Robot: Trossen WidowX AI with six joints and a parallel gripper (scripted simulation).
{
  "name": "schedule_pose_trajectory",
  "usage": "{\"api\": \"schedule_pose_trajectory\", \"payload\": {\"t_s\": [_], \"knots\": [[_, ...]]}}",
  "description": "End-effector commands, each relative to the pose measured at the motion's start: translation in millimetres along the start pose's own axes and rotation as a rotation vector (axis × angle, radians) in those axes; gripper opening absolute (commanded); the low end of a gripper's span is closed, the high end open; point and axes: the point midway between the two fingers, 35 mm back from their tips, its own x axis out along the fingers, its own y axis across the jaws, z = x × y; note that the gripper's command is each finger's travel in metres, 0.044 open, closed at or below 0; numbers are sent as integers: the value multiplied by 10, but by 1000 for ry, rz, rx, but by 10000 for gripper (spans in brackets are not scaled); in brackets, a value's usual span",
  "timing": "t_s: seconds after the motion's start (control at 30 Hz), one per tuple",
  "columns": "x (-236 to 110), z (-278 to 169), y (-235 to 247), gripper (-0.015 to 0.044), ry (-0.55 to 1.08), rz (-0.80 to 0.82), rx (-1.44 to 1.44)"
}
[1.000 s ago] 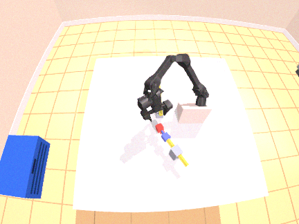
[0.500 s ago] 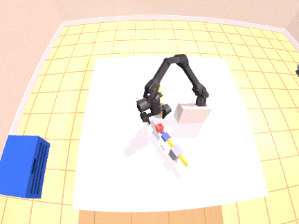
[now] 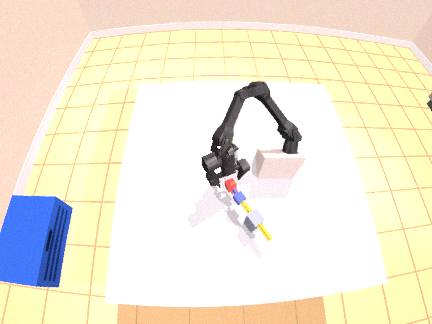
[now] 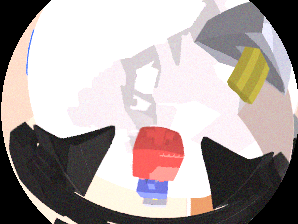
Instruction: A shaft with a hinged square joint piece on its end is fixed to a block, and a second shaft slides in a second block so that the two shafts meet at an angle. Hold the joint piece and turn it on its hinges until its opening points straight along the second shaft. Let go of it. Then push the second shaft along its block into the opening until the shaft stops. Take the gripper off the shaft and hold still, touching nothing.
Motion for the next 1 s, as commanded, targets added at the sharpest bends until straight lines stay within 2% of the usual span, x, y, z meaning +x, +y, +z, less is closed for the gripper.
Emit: {"api": "schedule_pose_trajectory", "payload": {"t_s": [0.0,0.67,0.97], "knots": [[53,-32,-14,440,4,-8,6],[341,-45,-6,440,4,-8,6],[341,-45,-6,204,4,-8,6]]}}
